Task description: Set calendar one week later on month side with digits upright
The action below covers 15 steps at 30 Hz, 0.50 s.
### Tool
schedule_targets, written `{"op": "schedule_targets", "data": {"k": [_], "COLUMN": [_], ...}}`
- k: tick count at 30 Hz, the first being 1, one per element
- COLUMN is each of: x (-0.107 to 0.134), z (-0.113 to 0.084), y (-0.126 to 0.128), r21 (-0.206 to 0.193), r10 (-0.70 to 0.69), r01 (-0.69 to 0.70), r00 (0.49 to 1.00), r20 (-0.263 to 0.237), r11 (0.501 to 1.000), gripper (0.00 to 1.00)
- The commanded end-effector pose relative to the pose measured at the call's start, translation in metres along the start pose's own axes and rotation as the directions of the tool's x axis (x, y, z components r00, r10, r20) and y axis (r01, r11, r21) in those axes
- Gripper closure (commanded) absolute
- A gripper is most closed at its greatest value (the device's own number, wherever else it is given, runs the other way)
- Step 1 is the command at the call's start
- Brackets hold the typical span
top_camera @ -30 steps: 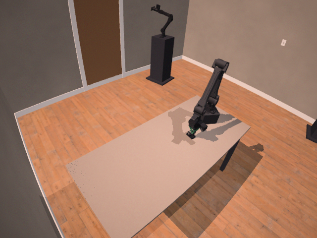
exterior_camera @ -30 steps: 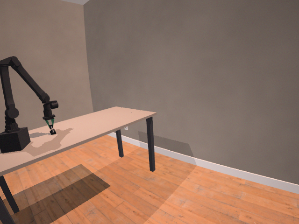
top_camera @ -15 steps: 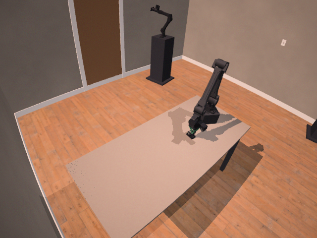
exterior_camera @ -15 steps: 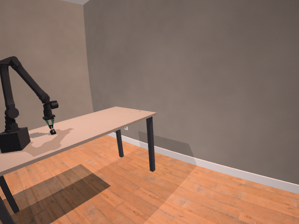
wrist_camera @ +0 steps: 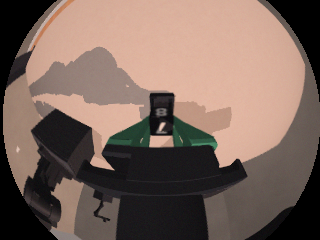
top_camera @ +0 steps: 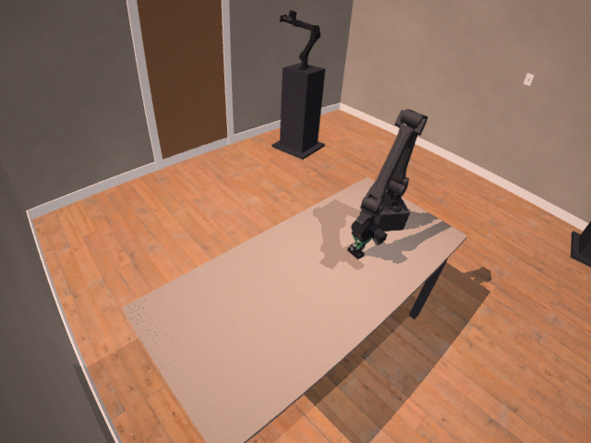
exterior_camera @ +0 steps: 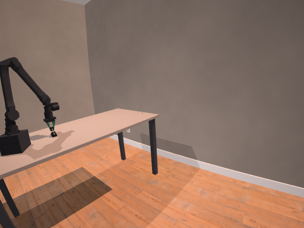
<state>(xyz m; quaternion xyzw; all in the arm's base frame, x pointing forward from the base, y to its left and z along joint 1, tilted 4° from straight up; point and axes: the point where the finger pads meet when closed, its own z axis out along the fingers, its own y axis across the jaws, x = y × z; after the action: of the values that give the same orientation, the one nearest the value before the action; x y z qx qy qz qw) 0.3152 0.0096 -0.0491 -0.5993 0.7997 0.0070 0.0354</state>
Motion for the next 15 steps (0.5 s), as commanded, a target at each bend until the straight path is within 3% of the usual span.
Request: {"op": "schedule_targets", "data": {"k": [1, 15], "x": [-0.0097, -0.0098], "z": [-0.0092, -0.0060], "y": [-0.0234, -0.0239], "r21": [0.043, 0.043], "r10": [0.000, 0.000], "r01": [-0.001, -0.001], "r00": [1.000, 1.000], "r20": [0.015, 0.015], "r11": [0.999, 0.999], "gripper": [0.75, 0.75]}}
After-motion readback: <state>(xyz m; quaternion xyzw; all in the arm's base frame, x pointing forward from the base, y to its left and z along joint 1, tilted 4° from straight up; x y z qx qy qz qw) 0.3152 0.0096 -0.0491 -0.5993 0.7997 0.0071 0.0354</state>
